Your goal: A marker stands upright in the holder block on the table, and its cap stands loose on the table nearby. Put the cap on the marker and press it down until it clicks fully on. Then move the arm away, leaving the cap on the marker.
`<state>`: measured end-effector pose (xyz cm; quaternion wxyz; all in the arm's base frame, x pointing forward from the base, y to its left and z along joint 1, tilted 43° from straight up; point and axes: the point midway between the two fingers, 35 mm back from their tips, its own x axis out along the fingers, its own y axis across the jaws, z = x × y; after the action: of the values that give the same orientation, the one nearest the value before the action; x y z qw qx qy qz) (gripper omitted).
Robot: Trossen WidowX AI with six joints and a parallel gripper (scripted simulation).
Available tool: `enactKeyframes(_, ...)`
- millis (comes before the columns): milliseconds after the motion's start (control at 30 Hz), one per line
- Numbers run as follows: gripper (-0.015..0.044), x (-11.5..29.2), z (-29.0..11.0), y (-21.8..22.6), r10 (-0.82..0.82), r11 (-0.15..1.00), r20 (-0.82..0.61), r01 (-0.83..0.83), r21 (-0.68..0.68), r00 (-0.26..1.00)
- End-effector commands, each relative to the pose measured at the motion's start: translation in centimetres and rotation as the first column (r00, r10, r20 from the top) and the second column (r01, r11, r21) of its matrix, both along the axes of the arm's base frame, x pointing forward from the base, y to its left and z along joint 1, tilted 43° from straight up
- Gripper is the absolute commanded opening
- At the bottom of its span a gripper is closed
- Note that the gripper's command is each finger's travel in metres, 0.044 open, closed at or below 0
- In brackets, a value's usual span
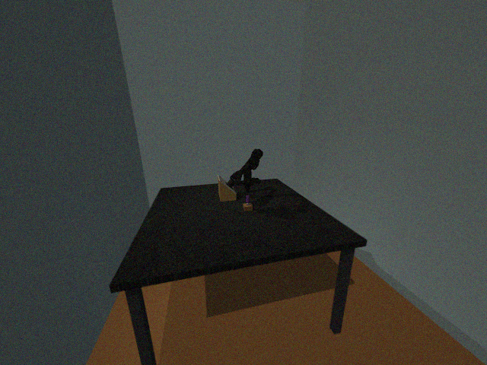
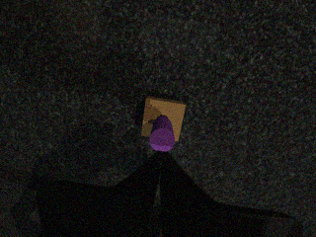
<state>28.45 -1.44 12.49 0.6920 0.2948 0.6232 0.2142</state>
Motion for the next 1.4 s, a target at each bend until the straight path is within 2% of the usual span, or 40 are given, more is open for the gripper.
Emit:
enactKeyframes(0,0.0000,0.0,-0.2,0.2,-0.009,1.000,-0.006,0.009,0.003,1.000)
enactKeyframes(933,0.0000,0.6,-3.0,2.7,-0.009,1.000,-0.005,0.009,0.005,1.000)
enactKeyframes(1200,0.0000,0.6,-2.0,1.7,-0.009,1.000,0.001,0.009,-0.002,1.000)
enactKeyframes(1367,0.0000,-0.1,2.5,-2.5,-0.009,1.000,-0.004,0.009,-0.005,1.000)
